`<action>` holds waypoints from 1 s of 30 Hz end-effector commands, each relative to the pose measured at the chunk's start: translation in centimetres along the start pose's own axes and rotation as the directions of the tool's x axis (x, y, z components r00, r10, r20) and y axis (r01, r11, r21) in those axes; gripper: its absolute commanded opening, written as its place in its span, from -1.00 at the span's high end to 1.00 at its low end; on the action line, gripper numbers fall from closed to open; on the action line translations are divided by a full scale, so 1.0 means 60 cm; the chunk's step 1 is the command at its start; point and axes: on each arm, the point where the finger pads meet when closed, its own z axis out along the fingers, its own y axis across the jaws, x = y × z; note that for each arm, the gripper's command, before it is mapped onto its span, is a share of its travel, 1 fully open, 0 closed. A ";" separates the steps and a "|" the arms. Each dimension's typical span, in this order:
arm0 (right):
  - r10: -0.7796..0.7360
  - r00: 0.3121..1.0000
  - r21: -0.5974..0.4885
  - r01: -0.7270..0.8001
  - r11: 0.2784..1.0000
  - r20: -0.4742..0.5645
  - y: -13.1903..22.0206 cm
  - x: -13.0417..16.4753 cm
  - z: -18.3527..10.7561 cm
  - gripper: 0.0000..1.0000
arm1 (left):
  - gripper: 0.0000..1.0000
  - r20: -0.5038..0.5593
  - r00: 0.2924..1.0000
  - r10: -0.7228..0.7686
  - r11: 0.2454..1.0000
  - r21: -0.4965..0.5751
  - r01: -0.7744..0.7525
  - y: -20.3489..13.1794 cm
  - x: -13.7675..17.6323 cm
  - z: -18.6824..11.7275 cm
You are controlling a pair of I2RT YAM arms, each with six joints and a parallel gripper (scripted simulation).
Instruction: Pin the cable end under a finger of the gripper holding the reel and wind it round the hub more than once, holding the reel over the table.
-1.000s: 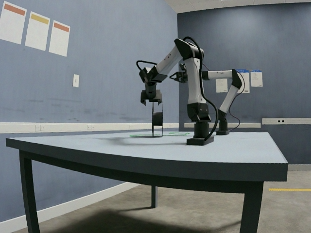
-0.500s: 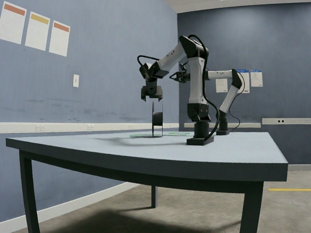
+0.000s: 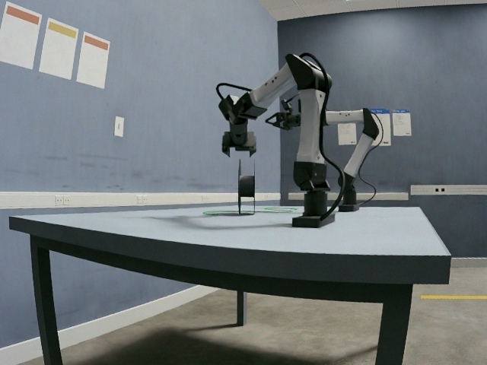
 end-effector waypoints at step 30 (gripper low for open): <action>0.011 1.000 0.005 -0.011 1.000 0.025 -0.003 -0.008 0.000 -1.00 | -0.50 0.027 1.000 0.011 0.999 -0.049 -0.009 0.028 -0.020 -0.015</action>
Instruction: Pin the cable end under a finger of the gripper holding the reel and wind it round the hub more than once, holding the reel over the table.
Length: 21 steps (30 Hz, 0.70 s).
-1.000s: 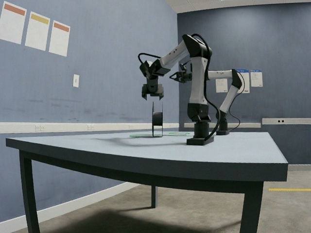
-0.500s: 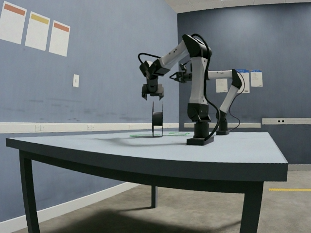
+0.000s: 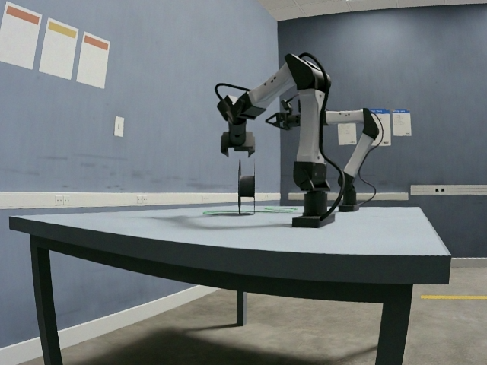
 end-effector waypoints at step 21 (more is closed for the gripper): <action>0.011 1.000 0.005 -0.011 1.000 0.025 -0.003 -0.008 0.000 -1.00 | -0.50 0.073 0.990 -0.122 0.922 -0.361 0.140 0.170 0.026 -0.145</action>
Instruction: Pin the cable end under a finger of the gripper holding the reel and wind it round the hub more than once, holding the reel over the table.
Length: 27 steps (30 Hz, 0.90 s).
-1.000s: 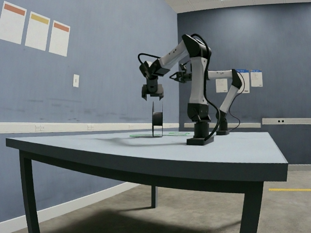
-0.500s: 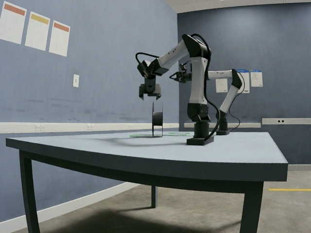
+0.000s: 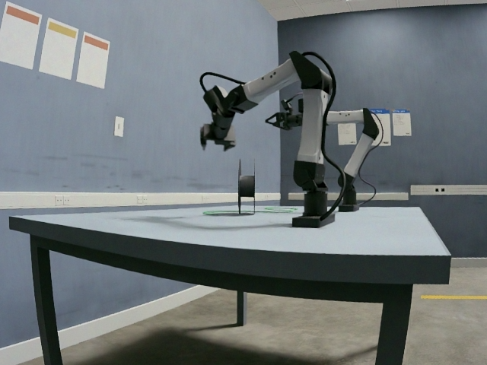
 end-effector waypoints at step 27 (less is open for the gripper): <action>0.011 1.000 0.005 -0.011 1.000 0.025 -0.003 -0.008 0.000 -1.00 | -0.50 0.262 0.934 -0.241 0.463 -0.815 0.348 0.356 0.112 -0.466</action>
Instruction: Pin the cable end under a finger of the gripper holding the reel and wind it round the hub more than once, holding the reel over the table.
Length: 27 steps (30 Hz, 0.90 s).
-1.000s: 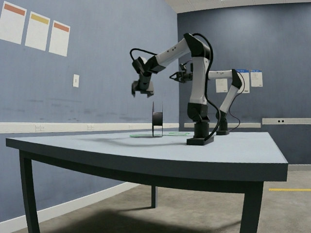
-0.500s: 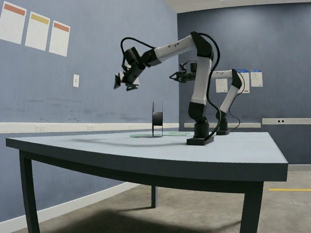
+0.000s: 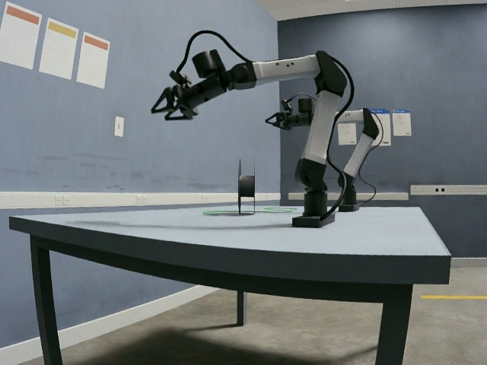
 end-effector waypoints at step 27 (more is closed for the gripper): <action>0.011 1.000 0.005 -0.011 1.000 0.025 -0.003 -0.008 0.000 -1.00 | -0.50 0.295 0.943 -0.152 0.390 -0.859 0.332 0.427 0.054 -0.454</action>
